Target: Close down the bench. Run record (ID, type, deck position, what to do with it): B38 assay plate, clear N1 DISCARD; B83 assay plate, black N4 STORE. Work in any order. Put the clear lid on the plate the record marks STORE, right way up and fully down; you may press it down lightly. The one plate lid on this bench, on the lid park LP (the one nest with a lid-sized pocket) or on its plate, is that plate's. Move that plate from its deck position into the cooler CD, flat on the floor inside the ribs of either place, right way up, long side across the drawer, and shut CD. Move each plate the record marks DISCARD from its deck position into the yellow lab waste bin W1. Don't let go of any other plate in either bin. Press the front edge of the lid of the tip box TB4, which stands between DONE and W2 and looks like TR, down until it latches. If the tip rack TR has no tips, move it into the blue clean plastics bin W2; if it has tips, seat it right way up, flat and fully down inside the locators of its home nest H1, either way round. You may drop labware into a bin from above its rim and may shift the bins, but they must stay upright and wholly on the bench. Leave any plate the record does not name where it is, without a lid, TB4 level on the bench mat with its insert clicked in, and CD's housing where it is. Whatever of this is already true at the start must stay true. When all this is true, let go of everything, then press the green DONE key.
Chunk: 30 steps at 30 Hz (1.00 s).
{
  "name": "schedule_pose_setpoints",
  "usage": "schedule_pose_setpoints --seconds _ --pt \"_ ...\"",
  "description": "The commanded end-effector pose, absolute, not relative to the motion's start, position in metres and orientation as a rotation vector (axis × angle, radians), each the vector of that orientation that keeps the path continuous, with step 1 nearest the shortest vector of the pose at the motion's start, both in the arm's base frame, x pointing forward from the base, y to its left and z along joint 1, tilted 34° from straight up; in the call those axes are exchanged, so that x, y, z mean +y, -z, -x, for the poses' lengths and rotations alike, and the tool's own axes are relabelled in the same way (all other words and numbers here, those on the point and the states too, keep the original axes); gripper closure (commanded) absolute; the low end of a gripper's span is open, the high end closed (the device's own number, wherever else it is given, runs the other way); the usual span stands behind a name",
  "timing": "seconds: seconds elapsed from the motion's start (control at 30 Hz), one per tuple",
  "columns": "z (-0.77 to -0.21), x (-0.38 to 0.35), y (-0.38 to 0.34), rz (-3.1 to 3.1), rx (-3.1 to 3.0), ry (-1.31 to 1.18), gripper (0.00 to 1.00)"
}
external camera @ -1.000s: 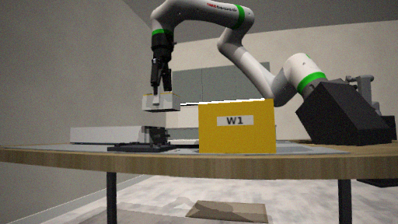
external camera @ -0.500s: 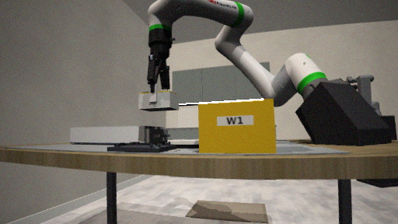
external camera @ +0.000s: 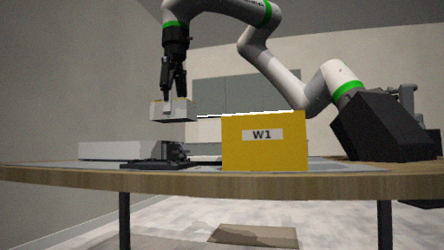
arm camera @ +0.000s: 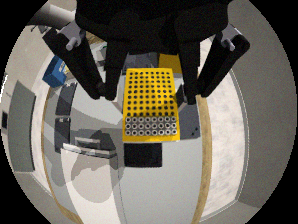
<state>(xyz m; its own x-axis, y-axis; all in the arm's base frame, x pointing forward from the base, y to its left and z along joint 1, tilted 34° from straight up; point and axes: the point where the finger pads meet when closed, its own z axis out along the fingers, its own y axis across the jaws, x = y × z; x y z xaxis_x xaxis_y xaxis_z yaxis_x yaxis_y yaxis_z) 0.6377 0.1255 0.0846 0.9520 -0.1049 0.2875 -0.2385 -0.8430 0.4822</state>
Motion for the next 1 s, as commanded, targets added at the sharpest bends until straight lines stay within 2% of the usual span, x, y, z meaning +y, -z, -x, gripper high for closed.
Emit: schedule_pose_setpoints --seconds 0.0,0.97 --pt "-0.638 0.129 -0.083 -2.571 -0.244 -0.340 1.00" --pt "-0.643 0.190 -0.045 -2.571 -0.244 -0.340 1.00"
